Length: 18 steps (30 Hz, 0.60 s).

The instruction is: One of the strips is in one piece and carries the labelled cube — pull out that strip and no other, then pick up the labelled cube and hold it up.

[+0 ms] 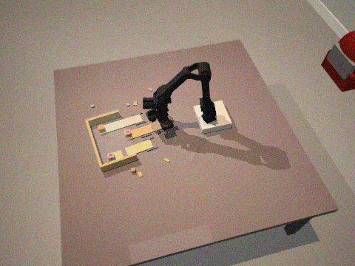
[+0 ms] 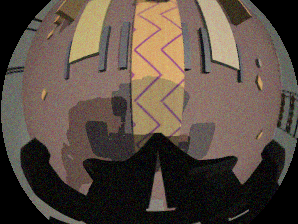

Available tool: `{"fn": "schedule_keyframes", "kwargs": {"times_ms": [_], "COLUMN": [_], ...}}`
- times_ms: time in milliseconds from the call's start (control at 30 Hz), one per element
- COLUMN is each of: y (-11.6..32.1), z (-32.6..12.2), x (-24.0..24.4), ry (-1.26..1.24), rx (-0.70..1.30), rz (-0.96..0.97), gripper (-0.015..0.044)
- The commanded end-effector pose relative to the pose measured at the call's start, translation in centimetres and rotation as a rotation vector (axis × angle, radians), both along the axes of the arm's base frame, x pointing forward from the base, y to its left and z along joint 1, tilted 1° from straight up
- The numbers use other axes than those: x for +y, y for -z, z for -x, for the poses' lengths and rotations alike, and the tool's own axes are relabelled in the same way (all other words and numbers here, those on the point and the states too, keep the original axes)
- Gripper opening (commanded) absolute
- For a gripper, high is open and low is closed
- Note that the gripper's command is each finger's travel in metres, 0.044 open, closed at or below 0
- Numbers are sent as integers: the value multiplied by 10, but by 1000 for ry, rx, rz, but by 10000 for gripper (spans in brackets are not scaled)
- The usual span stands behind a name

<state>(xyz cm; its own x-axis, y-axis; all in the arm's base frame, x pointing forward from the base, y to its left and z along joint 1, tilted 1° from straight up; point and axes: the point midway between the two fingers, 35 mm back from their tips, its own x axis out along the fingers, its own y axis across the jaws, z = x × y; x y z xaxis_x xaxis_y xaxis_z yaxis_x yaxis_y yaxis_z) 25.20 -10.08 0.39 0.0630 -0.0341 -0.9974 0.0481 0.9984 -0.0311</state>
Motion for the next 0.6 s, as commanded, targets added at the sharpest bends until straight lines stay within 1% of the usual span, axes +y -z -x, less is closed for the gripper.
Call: {"fn": "schedule_keyframes", "kwargs": {"times_ms": [0, 567], "y": [7, 8], "z": [15, 40], "x": [3, 4], "ry": [0, 0], "rx": [33, 36], "rz": [-11, -11], "gripper": [0, 0]}}
